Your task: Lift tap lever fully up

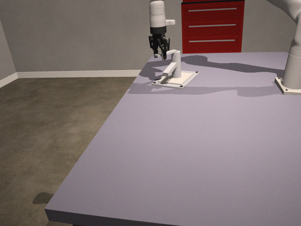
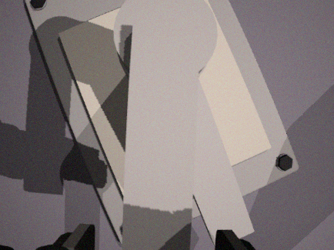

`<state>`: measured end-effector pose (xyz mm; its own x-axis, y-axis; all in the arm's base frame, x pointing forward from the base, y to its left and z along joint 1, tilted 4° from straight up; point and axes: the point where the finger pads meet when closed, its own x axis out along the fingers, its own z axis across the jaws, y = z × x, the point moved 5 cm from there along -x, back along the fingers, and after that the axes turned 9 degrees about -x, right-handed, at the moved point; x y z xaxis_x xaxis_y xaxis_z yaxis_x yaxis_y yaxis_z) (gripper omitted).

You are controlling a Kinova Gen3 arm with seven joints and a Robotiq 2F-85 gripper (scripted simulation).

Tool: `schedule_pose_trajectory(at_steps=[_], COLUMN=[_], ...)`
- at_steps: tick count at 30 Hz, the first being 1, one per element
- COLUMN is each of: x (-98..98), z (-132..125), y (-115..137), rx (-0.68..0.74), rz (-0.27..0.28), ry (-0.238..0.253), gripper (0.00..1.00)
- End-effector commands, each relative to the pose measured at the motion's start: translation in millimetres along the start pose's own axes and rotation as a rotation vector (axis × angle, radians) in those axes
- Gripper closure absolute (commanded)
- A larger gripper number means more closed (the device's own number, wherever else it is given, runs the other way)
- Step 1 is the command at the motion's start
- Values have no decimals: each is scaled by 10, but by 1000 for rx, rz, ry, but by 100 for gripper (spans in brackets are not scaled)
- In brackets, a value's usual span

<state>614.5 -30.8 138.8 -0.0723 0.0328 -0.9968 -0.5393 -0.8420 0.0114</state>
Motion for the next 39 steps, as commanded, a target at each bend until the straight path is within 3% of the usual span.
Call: schedule_pose_trajectory(at_steps=[1, 6, 7, 39], x=[-14, -14, -14, -14], z=[-4, -4, -4, -4], y=[-2, -2, -2, -2], rx=[0, 0, 0, 0], rz=[-1, -1, -1, -1], ry=[2, 2, 2, 2], gripper=[32, 32, 90, 90])
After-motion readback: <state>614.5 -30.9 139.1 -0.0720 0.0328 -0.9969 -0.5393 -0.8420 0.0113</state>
